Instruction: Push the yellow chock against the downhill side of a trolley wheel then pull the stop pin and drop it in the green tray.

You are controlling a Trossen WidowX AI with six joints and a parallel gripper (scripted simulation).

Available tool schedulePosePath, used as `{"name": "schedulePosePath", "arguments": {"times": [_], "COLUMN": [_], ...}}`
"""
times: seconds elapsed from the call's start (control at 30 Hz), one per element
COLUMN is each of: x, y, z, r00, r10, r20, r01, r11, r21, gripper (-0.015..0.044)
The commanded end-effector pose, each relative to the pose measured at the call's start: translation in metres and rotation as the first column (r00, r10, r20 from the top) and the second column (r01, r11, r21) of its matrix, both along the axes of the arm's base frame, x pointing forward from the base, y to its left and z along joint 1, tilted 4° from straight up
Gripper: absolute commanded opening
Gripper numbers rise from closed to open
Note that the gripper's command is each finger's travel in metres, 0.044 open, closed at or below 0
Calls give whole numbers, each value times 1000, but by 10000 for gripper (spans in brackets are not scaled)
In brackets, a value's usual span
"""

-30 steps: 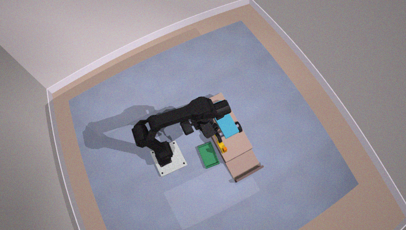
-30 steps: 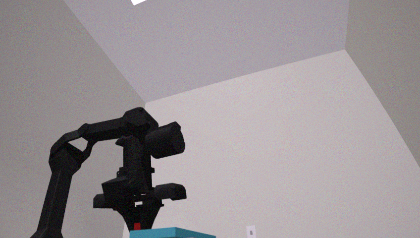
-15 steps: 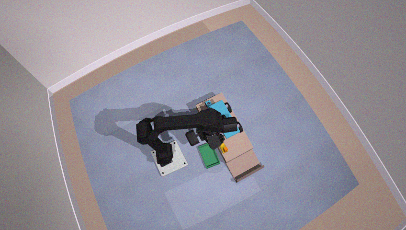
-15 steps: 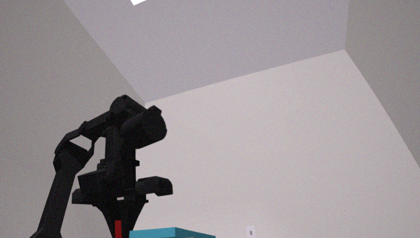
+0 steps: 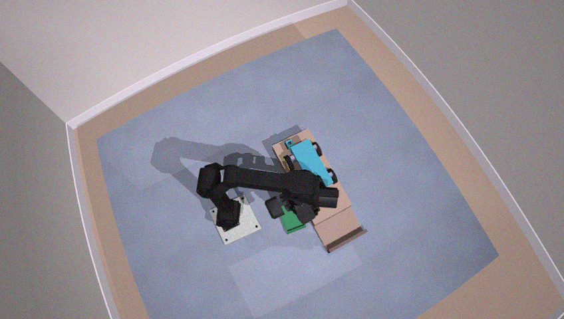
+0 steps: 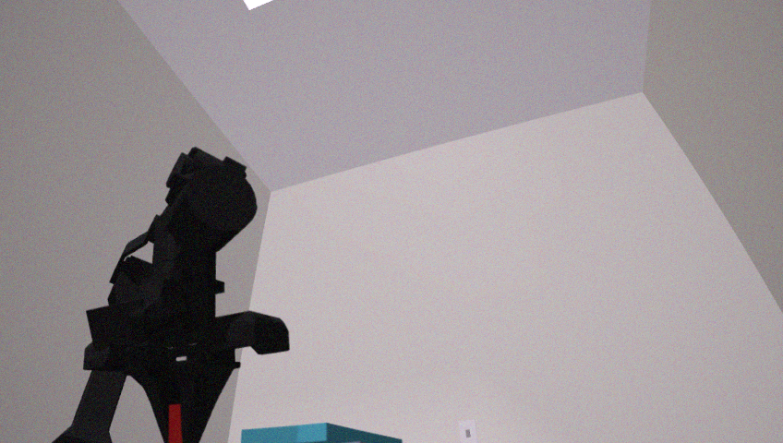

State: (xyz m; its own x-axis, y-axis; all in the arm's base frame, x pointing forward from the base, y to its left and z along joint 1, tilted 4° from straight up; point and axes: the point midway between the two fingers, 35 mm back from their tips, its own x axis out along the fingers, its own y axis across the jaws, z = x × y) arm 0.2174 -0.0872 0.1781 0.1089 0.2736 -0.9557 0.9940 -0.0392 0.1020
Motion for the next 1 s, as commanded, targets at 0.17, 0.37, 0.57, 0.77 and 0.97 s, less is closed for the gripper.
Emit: {"name": "schedulePosePath", "arguments": {"times": [0.17, 0.37, 0.57, 0.77, 0.97], "x": [-1, -1, -1, -2, -2], "y": [-13, -12, -11, -10, -9], "z": [-1, -1, -1, -1, 0], "r00": [1000, 983, 932, 851, 740], "r10": [-16, -182, -357, -520, -667], "r20": [-6, -37, -61, -77, -87], "r01": [16, 182, 355, 518, 664], "r11": [1000, 983, 934, 854, 745], "r21": [-6, -21, -37, -52, -63], "gripper": [0, 0, 0, 0, 0]}}
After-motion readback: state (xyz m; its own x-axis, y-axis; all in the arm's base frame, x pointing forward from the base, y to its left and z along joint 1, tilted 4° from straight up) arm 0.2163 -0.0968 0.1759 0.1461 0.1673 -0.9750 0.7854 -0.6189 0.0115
